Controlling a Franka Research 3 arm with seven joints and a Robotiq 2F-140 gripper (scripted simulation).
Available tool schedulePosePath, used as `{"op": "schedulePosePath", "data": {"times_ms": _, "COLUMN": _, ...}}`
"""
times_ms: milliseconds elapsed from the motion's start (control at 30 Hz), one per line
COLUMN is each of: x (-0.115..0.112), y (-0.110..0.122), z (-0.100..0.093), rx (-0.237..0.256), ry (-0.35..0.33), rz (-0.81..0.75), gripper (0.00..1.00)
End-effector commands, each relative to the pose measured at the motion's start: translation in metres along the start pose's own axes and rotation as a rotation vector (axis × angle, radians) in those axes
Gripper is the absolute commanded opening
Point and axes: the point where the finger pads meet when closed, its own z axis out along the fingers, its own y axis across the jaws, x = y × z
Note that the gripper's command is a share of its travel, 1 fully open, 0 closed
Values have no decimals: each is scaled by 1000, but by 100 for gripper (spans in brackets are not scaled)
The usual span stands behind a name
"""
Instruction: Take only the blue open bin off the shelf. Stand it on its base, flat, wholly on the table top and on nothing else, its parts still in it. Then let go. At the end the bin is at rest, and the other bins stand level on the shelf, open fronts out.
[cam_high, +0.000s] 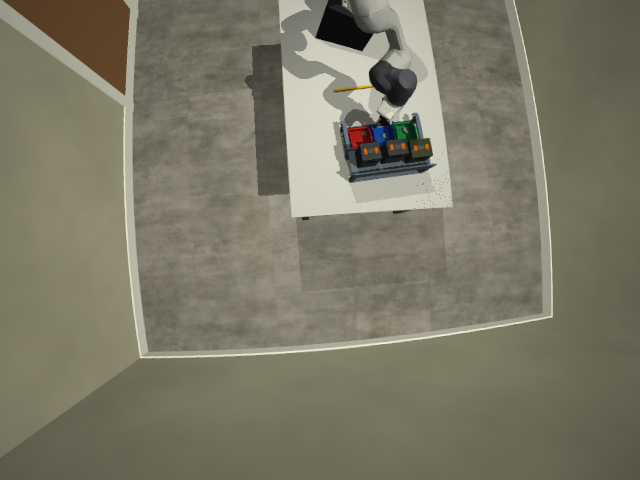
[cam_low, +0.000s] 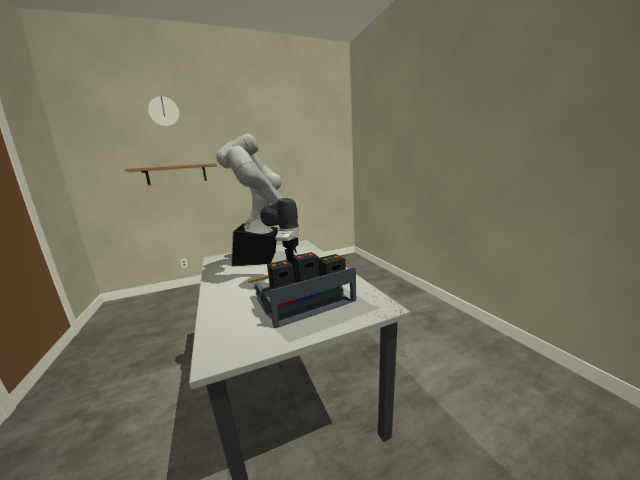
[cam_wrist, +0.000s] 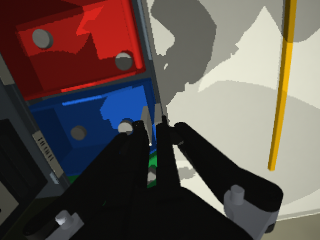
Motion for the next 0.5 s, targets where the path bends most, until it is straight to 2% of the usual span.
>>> {"op": "schedulePosePath", "data": {"times_ms": 0, "x": 0, "y": -1, "z": -5, "rx": 2, "ry": 0, "rz": -3, "gripper": 0}}
{"op": "schedulePosePath", "data": {"times_ms": 467, "x": 0, "y": -1, "z": -8, "rx": 2, "ry": 0, "rz": -4, "gripper": 0}}
